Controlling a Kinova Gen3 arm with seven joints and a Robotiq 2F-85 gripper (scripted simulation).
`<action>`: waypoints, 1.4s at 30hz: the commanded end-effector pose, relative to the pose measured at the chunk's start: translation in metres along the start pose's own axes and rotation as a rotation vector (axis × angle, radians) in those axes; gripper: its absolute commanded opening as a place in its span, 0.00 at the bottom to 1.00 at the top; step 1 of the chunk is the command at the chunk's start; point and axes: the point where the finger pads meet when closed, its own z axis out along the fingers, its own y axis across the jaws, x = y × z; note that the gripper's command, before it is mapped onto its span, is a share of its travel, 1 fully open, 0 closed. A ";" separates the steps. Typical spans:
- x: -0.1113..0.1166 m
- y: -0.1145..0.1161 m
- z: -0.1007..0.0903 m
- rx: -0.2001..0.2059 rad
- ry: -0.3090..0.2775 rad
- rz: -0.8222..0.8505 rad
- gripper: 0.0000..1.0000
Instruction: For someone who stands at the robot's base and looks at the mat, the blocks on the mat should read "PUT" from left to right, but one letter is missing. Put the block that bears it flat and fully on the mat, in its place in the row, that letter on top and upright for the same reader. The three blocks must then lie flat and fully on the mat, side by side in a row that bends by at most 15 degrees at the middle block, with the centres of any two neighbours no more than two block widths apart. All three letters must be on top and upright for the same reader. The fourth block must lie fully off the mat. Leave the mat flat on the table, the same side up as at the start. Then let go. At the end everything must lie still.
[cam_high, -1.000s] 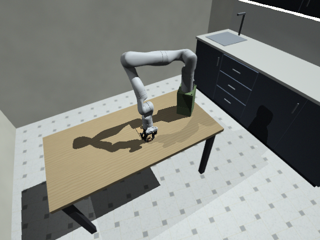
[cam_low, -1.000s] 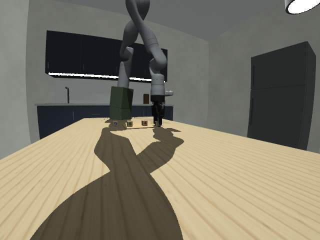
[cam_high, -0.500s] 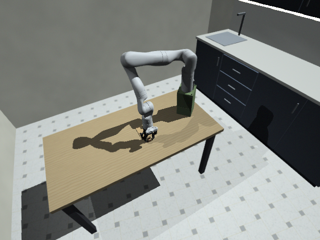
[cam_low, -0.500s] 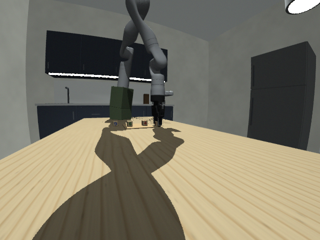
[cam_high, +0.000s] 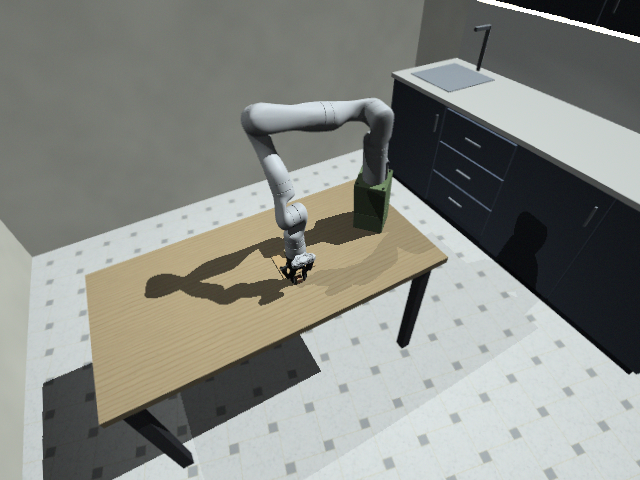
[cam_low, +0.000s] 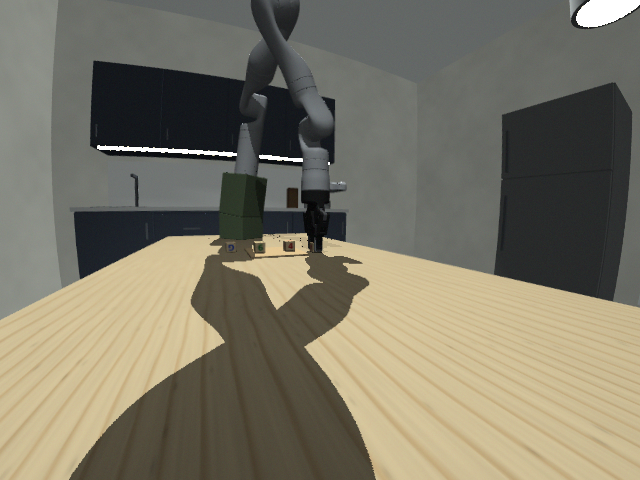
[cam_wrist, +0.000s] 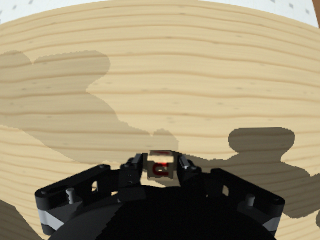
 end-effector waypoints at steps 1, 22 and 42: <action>-0.002 0.003 0.001 -0.006 -0.006 0.003 0.41; -0.002 0.003 0.001 -0.006 -0.006 0.003 0.21; -0.002 0.002 0.000 -0.005 -0.006 0.003 0.21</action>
